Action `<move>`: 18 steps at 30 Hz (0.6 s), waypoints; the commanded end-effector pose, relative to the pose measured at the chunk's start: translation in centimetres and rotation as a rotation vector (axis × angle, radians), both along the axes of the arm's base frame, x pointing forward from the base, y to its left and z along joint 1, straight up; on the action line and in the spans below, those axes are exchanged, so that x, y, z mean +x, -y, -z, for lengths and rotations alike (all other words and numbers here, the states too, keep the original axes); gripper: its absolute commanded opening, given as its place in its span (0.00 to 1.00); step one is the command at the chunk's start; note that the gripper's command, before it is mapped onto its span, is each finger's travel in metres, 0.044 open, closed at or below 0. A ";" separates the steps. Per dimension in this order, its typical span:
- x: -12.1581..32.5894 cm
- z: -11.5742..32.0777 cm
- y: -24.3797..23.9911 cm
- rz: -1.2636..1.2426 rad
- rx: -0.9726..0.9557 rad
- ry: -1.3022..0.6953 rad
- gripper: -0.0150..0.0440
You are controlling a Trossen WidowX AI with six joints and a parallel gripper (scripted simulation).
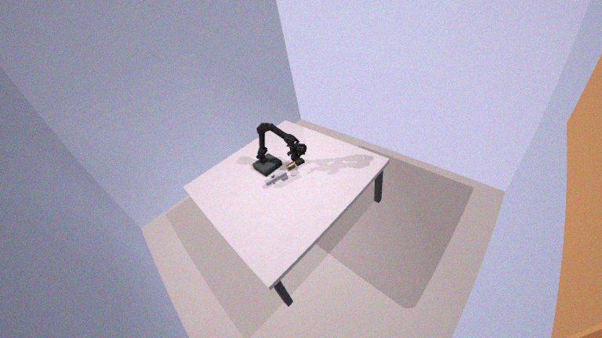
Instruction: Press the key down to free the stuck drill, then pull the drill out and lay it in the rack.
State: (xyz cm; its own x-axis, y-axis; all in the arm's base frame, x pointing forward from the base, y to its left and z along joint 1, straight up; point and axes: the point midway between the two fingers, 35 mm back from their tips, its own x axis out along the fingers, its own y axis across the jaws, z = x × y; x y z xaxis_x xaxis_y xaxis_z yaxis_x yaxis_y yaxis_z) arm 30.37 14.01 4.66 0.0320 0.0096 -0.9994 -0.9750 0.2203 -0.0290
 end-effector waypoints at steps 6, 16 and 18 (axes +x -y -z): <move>0.0 -0.5 0.0 0.000 0.002 0.003 0.25; -1.9 0.1 -0.6 0.000 0.003 0.001 0.25; -2.3 0.2 -0.7 0.000 0.003 0.001 0.25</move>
State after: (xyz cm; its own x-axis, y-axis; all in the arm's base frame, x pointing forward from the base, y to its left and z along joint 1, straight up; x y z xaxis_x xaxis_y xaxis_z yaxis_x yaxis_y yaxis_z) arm 28.49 14.46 4.39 0.0238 0.0070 -0.9997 -0.9754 0.2192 -0.0217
